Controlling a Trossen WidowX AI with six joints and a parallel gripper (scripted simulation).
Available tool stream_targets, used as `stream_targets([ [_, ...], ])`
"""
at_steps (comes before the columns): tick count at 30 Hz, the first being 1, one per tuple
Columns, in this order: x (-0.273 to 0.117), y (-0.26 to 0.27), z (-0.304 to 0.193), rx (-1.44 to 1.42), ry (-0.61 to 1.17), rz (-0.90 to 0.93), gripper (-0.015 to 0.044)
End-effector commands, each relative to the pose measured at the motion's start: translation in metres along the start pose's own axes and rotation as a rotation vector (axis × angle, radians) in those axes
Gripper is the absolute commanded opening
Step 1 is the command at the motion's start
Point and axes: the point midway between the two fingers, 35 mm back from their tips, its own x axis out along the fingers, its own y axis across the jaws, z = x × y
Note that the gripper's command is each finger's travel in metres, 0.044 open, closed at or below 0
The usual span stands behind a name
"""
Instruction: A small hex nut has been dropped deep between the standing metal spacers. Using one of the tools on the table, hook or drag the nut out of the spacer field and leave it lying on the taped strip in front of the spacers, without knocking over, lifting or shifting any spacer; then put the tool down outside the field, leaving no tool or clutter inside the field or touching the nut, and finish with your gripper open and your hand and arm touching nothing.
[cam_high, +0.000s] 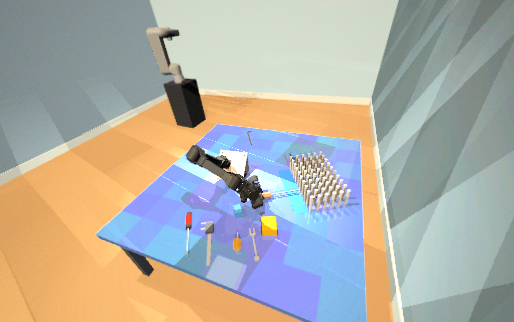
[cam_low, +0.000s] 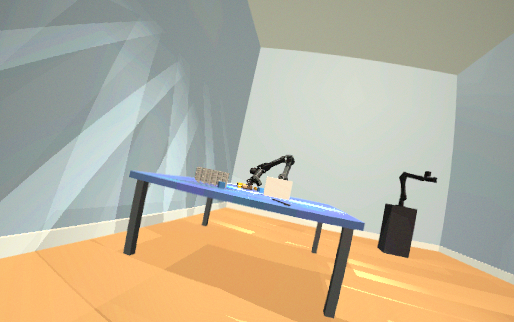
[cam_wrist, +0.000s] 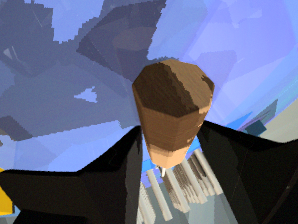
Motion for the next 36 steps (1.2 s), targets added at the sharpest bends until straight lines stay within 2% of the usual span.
stream_targets([
  [1, -0.003, 0.0, -0.004, 0.003, 0.003, 0.002, 0.0],
  [12, -0.011, -0.001, -0.008, 0.005, 0.005, 0.003, 0.0],
  [24, -0.04, -0.008, 0.021, -0.002, 0.001, -0.001, 0.0],
  [36, -0.076, -0.014, -0.015, 0.004, 0.0, -0.008, 0.0],
])
